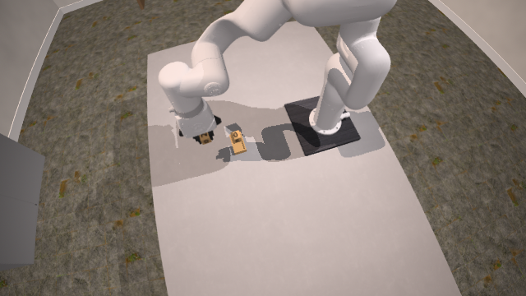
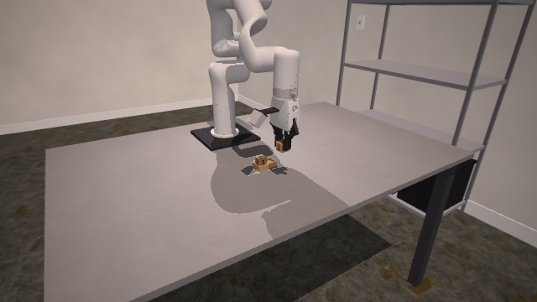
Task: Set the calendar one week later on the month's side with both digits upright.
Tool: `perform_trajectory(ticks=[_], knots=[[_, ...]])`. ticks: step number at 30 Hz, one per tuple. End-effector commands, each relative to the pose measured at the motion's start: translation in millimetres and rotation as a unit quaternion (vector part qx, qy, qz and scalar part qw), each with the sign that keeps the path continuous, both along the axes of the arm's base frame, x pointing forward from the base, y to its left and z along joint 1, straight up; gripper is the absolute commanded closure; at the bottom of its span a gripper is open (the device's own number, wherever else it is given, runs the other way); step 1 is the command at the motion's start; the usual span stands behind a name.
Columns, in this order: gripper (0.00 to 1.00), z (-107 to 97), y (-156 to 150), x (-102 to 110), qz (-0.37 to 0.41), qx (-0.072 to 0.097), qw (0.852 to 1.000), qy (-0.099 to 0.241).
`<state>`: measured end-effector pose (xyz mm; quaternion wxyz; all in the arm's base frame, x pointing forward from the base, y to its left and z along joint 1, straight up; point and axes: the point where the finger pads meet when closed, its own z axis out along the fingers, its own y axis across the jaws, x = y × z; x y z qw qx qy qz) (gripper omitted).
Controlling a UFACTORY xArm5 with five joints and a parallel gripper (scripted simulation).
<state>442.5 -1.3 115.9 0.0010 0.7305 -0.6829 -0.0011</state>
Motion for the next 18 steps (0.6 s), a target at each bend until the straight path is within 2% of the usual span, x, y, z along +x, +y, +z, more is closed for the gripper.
perform_trajectory(ticks=[1, 5, 8, 10, 16, 17, 18], knots=[[0.71, 2, 7, -3, 0.079, 0.0, 0.997, -0.002], [0.71, 2, 8, -4, 0.102, 0.0, 0.995, -0.002], [0.71, 3, 14, -8, 0.172, 0.0, 0.985, -0.002], [0.71, 3, 15, -9, 0.183, 0.0, 0.983, -0.002], [0.71, 3, 23, -15, 0.28, 0.0, 0.96, -0.002], [0.71, 3, 23, -15, 0.28, 0.0, 0.96, -0.002], [0.71, 3, 25, -17, 0.308, 0.0, 0.951, -0.002]])
